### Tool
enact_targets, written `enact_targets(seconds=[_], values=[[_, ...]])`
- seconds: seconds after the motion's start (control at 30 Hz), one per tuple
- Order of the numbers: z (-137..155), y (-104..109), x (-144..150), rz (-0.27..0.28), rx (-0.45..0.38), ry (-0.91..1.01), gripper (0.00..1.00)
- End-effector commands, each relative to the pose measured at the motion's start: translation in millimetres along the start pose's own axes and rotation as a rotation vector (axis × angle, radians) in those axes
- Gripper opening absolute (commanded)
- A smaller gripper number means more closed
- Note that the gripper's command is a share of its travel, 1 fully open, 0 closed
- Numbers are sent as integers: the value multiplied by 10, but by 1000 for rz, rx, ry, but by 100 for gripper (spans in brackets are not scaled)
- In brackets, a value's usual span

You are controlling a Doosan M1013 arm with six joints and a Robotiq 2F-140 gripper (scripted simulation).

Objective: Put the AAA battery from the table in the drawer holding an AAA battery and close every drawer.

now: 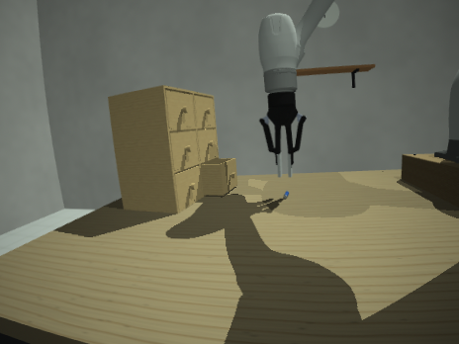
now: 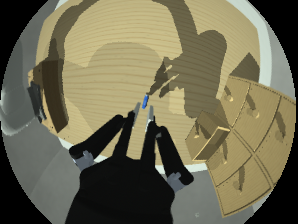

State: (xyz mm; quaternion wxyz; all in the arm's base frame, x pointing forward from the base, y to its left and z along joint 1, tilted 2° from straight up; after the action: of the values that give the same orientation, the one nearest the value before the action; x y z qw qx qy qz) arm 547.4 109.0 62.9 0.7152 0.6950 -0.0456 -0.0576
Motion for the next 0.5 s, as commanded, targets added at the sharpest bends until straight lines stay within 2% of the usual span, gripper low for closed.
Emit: enact_targets(seconds=[0.0,0.47], values=[[5,-139,-14,-4,2,4,15],[6,-394,-14,-4,2,4,15]])
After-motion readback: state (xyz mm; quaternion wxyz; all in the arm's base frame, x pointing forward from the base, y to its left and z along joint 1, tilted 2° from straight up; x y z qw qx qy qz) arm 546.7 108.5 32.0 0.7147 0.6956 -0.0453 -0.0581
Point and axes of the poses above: the point where the finger pads meet when closed, its own y axis back along the fingers, its own x axis across the jaws, z = x × y, the point moved 7 cm from there along y, back along the fingers, and after that the axes turned 10 degrees about -y, right-handed, at the moved point
